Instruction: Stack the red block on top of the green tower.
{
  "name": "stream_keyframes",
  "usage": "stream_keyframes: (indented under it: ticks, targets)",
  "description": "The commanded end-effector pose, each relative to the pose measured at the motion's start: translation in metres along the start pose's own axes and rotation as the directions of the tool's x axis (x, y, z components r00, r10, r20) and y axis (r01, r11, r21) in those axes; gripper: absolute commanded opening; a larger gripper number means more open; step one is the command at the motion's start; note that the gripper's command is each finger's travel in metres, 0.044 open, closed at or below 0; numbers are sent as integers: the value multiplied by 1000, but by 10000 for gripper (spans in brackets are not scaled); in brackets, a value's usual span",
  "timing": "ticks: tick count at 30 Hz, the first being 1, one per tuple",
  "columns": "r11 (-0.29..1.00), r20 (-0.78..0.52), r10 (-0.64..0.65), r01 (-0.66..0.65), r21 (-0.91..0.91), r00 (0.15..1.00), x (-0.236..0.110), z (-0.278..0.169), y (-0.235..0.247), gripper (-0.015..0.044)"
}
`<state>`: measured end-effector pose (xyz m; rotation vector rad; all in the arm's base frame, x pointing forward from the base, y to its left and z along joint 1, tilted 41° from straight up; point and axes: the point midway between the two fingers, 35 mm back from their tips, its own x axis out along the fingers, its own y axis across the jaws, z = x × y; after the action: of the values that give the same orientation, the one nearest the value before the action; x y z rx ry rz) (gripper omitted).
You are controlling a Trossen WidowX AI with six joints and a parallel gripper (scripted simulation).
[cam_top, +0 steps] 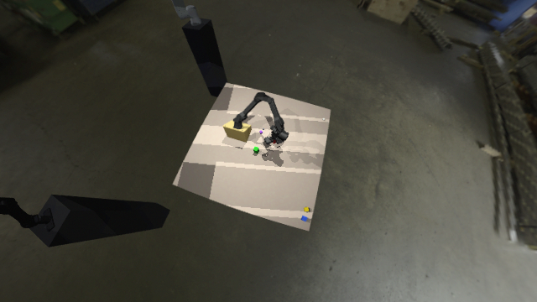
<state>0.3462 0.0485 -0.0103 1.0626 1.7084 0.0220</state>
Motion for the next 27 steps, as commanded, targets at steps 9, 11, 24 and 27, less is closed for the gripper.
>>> stream_keyframes:
  ticks: [9,11,24,27]
  targets:
    - [1000,15,-22,21,17,1000,-5,3,-90,0]
    - [1000,15,-23,22,17,1000,-5,1,-104,0]
    - [1000,-1,-14,14,15,1000,-1,-30,-176,0]
    - [1000,-1,-14,14,15,1000,-1,-32,-174,0]
